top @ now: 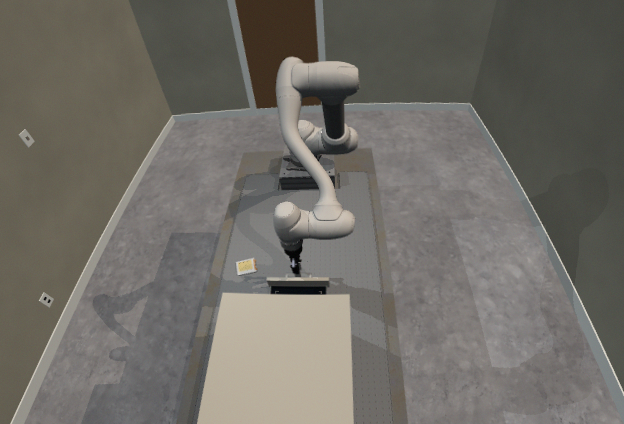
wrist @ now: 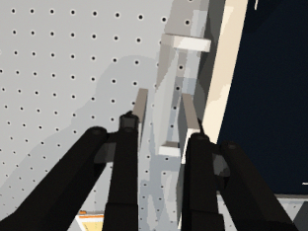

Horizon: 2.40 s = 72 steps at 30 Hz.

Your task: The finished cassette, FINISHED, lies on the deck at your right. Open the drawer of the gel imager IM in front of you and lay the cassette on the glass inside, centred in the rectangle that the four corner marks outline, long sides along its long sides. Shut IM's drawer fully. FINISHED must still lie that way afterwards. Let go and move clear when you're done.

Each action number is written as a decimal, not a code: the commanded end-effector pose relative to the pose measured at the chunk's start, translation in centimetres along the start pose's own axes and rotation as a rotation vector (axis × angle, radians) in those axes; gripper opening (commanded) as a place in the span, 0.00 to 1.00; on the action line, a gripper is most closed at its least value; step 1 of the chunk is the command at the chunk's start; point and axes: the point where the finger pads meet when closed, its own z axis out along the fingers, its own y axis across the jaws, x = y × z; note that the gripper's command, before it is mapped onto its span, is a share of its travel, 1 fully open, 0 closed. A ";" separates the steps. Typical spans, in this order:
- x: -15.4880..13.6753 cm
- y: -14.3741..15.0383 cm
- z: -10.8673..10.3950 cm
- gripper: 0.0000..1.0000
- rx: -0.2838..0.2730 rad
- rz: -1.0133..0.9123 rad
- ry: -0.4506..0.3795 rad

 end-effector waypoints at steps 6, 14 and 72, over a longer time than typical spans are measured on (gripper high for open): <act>0.0 0.0 -0.9 0.27 0.000 0.000 0.000; 0.0 0.0 -2.0 0.27 0.000 0.000 0.000; -0.5 -11.3 -8.5 1.00 0.000 1.000 0.000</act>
